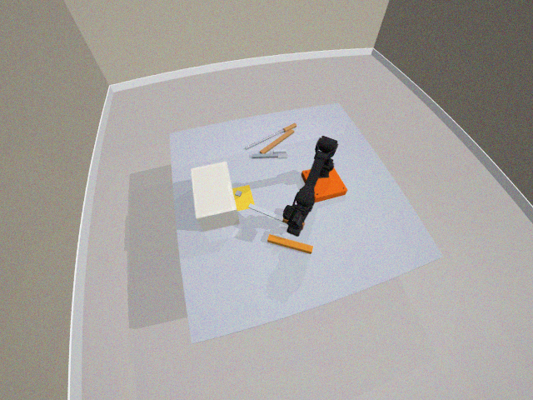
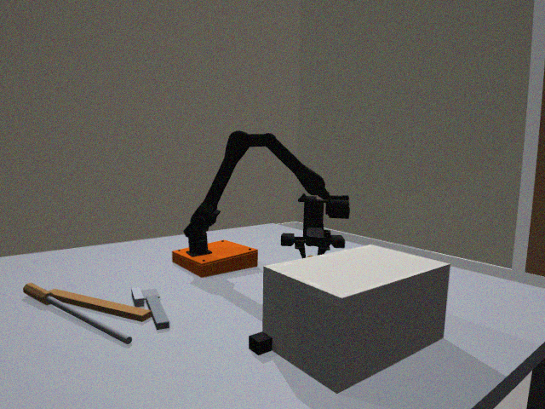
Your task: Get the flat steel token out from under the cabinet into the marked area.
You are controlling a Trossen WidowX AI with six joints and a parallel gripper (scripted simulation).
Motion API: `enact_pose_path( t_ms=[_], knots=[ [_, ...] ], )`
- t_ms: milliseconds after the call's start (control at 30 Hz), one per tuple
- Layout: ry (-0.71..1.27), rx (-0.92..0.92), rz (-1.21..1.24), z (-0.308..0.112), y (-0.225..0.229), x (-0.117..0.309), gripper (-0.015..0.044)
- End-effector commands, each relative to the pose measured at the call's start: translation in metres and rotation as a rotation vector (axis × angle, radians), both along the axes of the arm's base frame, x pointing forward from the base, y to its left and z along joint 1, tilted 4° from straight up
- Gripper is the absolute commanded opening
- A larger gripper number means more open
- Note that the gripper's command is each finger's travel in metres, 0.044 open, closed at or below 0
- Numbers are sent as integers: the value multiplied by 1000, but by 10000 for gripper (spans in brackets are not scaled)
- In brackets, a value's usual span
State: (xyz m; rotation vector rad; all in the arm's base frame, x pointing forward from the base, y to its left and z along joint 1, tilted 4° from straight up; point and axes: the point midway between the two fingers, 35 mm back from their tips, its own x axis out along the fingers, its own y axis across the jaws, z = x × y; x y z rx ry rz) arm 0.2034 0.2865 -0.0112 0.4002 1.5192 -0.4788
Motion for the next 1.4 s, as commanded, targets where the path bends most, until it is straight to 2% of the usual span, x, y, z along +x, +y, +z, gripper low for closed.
enact_pose_path(
  t_ms=[0,1367],
  knots=[
    [-6,10,1,2,2,4,0],
    [-10,7,-7,4,-28,53,0]
  ],
)
